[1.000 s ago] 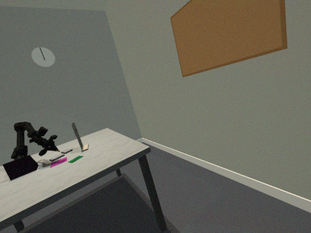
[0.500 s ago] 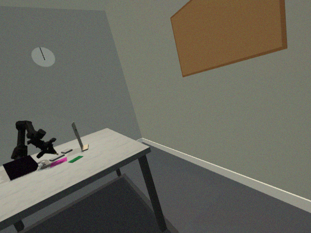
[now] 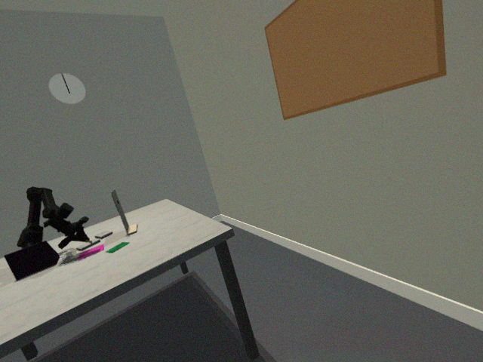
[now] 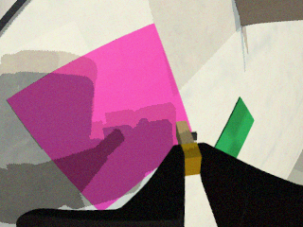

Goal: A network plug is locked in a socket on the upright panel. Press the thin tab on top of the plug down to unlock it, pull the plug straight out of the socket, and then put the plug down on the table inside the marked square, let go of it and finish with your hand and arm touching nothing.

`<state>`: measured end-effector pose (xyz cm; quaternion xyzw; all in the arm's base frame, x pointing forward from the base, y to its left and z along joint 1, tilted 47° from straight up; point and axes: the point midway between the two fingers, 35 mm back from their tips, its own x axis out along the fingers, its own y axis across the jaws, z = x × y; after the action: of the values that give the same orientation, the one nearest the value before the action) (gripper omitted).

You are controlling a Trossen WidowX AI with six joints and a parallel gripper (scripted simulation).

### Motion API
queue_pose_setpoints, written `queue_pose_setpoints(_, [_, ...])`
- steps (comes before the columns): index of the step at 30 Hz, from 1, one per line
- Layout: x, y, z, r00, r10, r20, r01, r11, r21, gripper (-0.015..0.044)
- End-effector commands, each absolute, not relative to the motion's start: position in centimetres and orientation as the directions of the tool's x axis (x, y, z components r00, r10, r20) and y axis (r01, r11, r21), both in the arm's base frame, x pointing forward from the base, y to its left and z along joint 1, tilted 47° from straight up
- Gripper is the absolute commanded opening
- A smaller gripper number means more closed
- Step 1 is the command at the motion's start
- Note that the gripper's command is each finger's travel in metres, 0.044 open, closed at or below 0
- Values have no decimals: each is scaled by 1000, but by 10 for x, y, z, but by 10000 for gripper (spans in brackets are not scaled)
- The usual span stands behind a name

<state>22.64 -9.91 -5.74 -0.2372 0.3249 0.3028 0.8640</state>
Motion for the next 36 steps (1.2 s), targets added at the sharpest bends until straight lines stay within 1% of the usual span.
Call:
queue_pose_setpoints(1, [226,-94,-62,602,372,-707,-677,708,-204,0])
queue_pose_setpoints(36, [228,-65,-86,605,372,-704,-674,710,-204,0])
